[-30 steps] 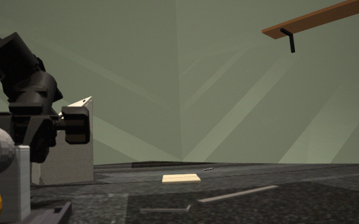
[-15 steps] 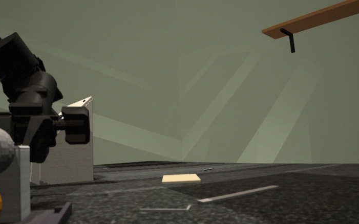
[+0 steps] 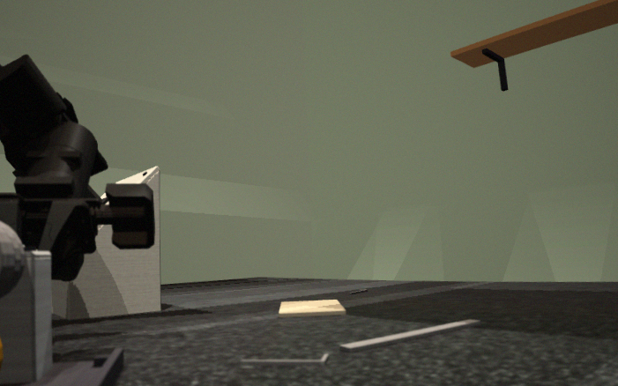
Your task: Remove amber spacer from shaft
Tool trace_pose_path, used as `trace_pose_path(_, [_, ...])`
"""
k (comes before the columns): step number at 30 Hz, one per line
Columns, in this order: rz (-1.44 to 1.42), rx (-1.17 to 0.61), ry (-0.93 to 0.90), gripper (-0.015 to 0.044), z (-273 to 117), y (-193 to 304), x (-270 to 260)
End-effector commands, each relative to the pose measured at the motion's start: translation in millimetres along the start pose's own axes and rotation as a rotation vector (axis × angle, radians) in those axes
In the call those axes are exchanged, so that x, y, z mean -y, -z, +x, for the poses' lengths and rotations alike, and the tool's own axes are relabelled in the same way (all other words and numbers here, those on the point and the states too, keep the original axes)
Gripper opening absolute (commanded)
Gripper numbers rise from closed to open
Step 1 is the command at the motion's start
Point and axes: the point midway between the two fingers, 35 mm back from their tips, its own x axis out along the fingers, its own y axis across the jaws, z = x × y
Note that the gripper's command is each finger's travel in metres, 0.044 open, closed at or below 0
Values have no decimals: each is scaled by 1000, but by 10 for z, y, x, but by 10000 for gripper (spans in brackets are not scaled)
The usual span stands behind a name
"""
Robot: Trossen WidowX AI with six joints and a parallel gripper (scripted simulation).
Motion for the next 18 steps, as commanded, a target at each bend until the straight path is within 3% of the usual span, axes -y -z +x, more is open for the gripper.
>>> trace_pose_path(1, [4,-4,-1,0,15,28,-4])
trace_pose_path(18, [4,-4,-1,0,53,65,-4])
